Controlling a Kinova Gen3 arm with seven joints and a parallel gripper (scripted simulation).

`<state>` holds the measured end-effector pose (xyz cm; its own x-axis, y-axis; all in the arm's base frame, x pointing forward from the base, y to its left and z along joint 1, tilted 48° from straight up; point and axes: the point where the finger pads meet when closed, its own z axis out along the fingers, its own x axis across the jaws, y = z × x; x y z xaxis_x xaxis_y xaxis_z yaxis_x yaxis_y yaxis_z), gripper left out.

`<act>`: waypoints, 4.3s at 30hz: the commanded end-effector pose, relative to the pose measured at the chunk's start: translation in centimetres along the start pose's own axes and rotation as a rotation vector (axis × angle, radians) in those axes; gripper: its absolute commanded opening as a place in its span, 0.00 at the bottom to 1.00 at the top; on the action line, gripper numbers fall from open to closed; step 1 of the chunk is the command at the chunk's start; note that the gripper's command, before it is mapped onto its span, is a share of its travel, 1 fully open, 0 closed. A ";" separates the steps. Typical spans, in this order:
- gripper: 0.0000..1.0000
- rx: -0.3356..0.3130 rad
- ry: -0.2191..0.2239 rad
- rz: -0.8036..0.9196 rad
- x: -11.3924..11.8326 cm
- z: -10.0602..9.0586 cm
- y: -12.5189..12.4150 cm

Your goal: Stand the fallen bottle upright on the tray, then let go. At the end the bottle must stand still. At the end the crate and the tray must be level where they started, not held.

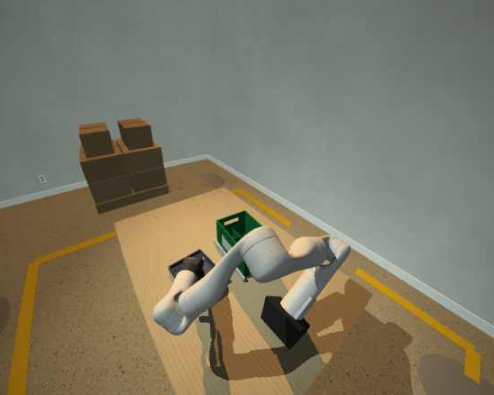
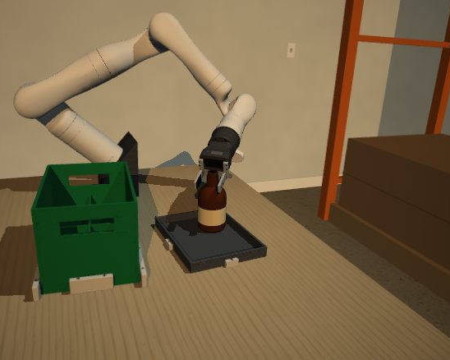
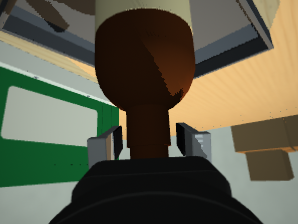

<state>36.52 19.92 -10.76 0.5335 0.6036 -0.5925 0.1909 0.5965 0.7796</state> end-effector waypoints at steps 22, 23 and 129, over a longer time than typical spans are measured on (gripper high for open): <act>1.00 0.000 0.000 0.002 0.0 0.0 0.1; 1.00 0.000 0.000 0.002 0.0 0.0 0.1; 1.00 0.000 0.000 0.002 0.0 -1.4 4.0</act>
<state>36.18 22.39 -8.37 0.5349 0.5975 -0.5974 0.1917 0.6027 0.7746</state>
